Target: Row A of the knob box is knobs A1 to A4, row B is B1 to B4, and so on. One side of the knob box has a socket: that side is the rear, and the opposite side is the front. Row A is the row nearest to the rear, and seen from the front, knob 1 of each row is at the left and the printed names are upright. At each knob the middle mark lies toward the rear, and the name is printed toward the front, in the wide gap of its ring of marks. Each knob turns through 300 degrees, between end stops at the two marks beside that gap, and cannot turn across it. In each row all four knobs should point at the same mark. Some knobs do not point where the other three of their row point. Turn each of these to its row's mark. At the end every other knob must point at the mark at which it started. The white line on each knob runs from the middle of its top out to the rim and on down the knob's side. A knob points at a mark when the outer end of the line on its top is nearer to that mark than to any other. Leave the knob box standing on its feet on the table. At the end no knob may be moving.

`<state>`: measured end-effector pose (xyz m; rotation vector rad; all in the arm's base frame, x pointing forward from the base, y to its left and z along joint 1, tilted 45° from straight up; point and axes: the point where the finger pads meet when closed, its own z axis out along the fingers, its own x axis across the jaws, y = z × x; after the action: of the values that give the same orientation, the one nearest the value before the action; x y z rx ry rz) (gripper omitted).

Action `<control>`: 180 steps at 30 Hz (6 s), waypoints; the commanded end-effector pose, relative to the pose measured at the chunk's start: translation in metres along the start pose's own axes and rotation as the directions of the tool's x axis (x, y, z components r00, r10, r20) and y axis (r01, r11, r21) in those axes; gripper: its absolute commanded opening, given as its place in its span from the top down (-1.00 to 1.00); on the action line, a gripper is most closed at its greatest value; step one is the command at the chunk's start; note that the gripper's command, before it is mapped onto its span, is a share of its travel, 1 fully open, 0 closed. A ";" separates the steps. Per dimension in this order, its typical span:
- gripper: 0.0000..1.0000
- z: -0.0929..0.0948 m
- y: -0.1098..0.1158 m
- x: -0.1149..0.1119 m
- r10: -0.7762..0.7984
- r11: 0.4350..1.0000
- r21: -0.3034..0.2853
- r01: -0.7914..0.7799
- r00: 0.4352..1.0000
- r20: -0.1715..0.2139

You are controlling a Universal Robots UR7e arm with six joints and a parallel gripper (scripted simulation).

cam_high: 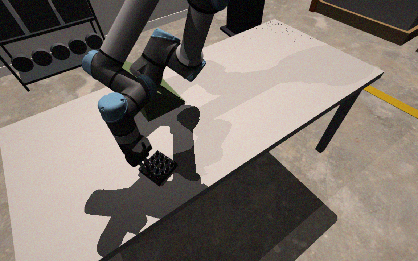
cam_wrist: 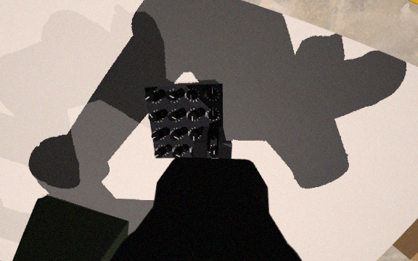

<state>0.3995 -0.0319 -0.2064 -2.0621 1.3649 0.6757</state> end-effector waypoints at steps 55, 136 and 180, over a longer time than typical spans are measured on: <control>0.40 0.001 0.000 0.000 -0.111 0.994 0.000 0.111 0.994 0.001; 0.40 0.001 -0.001 0.000 -0.996 0.087 0.001 0.996 0.087 0.000; 0.40 0.001 0.000 -0.001 -0.996 -0.088 0.002 0.996 -0.088 0.001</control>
<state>0.3993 -0.0317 -0.2063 -2.2932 -0.5693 -0.1020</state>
